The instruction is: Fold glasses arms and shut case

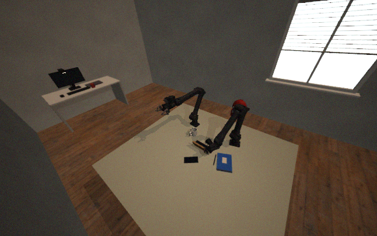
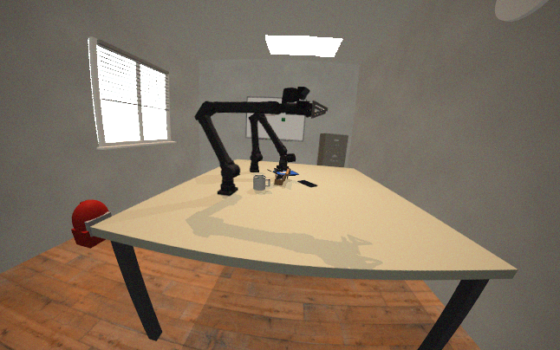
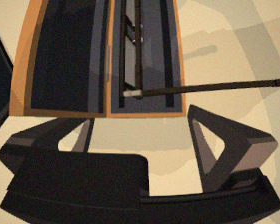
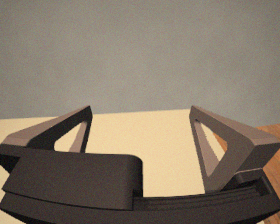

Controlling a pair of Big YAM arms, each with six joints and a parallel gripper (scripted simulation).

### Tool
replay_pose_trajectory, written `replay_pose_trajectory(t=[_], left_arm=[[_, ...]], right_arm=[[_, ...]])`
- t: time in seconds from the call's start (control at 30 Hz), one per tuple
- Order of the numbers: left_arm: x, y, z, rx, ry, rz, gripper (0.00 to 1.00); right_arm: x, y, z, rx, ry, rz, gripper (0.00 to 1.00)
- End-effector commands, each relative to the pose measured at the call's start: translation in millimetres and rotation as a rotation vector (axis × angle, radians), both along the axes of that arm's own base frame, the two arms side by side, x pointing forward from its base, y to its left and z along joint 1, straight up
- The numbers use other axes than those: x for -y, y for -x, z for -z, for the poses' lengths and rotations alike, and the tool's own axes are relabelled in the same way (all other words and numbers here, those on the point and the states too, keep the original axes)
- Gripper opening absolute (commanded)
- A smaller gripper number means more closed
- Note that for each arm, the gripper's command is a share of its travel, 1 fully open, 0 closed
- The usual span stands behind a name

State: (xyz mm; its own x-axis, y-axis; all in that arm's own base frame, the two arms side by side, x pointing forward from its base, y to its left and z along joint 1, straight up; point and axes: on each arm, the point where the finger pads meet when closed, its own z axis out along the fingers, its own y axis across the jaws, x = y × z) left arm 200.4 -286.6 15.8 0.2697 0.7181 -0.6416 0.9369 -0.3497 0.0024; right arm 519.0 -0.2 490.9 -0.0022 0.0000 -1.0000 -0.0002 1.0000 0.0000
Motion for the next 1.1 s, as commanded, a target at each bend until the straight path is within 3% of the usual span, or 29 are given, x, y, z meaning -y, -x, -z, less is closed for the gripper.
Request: replay_pose_trajectory(t=[0.0,0.07,0.1,0.93,0.97,1.07], left_arm=[[4.3,2.9,4.6,-0.006,-0.003,-0.001,0.96],[9.2,-5.5,-3.9,0.013,0.014,-0.005,0.96],[6.5,-2.3,-5.0,0.017,0.017,-0.005,0.57],[1.9,-5.2,-6.7,0.016,0.020,-0.009,0.57],[1.8,-5.1,-6.7,0.015,0.019,-0.009,0.57],[1.5,-4.8,-6.7,0.014,0.019,-0.009,0.57]], right_arm=[[3.4,-5.2,-41.3,0.072,0.007,0.004,1.00],[3.4,-5.2,-41.3,0.072,0.007,0.004,1.00],[3.4,-5.2,-41.3,0.072,0.007,0.004,1.00],[3.4,-5.2,-41.3,0.072,0.007,0.004,1.00],[3.4,-5.2,-41.3,0.072,0.007,0.004,0.00],[3.4,-5.2,-41.3,0.072,0.007,0.004,0.00]])
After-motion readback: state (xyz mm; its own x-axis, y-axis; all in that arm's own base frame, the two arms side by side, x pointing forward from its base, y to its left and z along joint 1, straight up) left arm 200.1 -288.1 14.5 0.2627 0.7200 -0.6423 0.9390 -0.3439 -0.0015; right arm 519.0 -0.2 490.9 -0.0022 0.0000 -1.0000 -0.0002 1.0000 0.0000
